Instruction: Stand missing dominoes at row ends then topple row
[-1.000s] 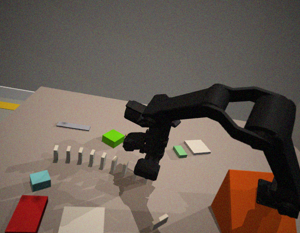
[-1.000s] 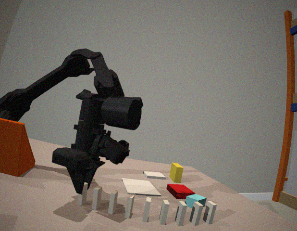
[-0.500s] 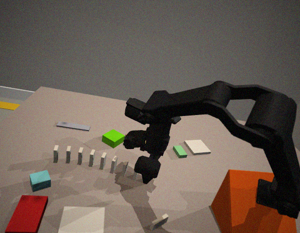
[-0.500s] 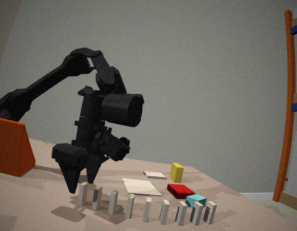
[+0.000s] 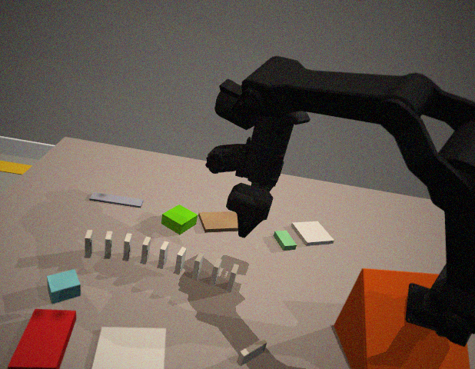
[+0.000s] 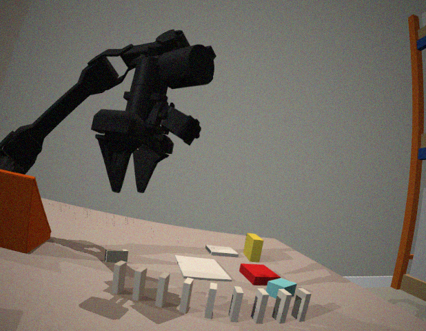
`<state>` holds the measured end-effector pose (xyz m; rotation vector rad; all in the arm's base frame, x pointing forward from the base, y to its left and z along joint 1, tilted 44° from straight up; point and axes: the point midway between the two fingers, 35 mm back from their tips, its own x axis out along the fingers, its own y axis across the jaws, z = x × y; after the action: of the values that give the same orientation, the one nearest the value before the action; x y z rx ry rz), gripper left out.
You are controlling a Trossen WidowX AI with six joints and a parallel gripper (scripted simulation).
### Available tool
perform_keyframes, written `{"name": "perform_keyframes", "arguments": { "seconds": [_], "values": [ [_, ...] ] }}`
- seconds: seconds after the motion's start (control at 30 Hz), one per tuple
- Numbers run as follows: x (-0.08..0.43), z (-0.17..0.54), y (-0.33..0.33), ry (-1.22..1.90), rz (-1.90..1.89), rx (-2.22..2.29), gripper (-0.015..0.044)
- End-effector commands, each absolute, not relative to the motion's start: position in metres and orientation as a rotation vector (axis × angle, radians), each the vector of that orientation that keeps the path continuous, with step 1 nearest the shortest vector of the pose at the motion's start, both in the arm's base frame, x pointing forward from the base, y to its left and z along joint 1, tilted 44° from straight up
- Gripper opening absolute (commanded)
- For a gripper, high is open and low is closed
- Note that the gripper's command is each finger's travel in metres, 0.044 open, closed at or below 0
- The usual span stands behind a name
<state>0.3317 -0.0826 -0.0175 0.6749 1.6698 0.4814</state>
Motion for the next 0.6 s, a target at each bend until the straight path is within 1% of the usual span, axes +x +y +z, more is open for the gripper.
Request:
{"name": "perform_keyframes", "arguments": {
  "seconds": [0.0,0.13,0.27,0.33,0.57],
  "values": [
    [0.332,-0.008,-0.057,1.636,0.579,0.575,0.044],
    [0.323,0.016,0.012,1.483,0.844,0.31,0.044],
    [0.296,0.035,0.073,1.303,1.095,0.069,0.044],
    [0.29,0.038,0.083,1.269,1.137,0.029,0.044],
    [0.29,0.033,0.087,1.269,1.137,0.029,0.044]
  ]
}}
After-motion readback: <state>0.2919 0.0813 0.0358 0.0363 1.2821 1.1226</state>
